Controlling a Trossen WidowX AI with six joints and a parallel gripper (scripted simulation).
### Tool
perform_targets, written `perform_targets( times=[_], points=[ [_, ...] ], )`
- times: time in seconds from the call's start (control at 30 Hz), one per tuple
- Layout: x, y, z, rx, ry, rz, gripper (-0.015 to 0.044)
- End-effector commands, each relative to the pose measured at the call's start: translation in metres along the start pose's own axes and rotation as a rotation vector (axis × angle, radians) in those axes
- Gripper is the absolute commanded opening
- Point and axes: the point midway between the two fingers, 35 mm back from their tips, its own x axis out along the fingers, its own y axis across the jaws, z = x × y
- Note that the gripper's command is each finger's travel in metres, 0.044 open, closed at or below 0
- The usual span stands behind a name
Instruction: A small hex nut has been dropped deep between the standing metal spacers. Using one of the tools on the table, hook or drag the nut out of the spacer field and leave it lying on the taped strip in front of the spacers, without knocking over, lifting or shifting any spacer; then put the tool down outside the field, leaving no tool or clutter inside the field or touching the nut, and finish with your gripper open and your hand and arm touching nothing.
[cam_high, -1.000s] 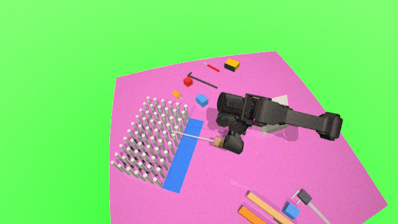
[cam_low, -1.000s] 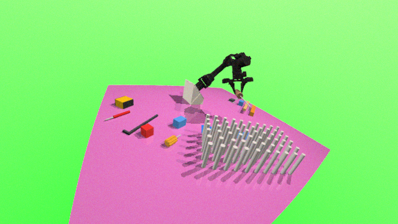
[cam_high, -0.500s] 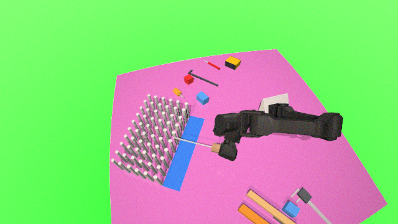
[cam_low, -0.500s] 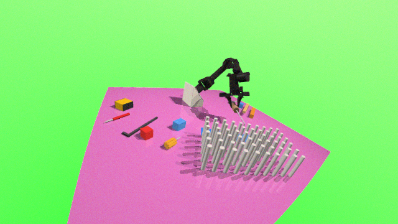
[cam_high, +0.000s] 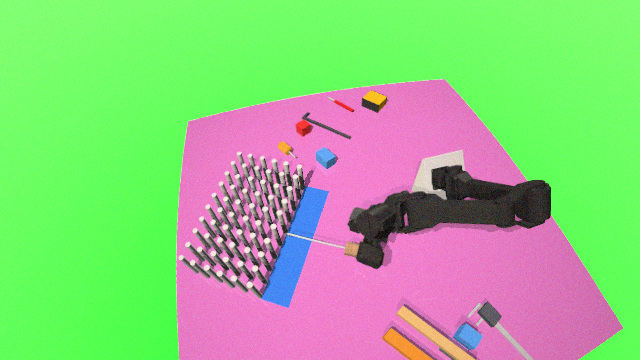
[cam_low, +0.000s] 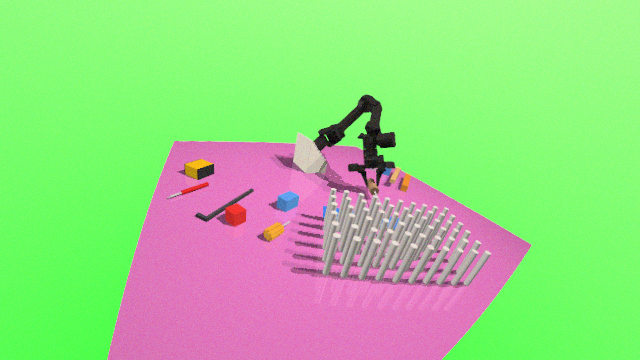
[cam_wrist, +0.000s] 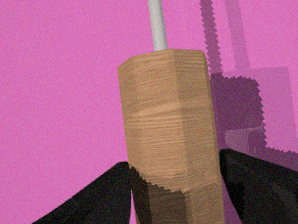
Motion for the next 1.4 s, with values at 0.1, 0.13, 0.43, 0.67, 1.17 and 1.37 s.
perform_targets(
  times=[0.1,0.13,0.43,0.67,1.17,1.37],
  points=[
    [0.003,-0.002,-0.001,0.005,-0.009,0.006,0.0],
    [0.003,-0.002,0.0,0.005,-0.009,0.006,0.0],
    [0.005,-0.001,0.004,0.005,-0.009,0.006,0.0],
    [0.006,-0.001,0.008,0.005,-0.009,0.006,0.0],
    [0.008,0.0,0.015,0.001,-0.008,0.007,0.0],
    [0.009,0.0,0.018,0.0,-0.008,0.007,0.0]
  ],
)
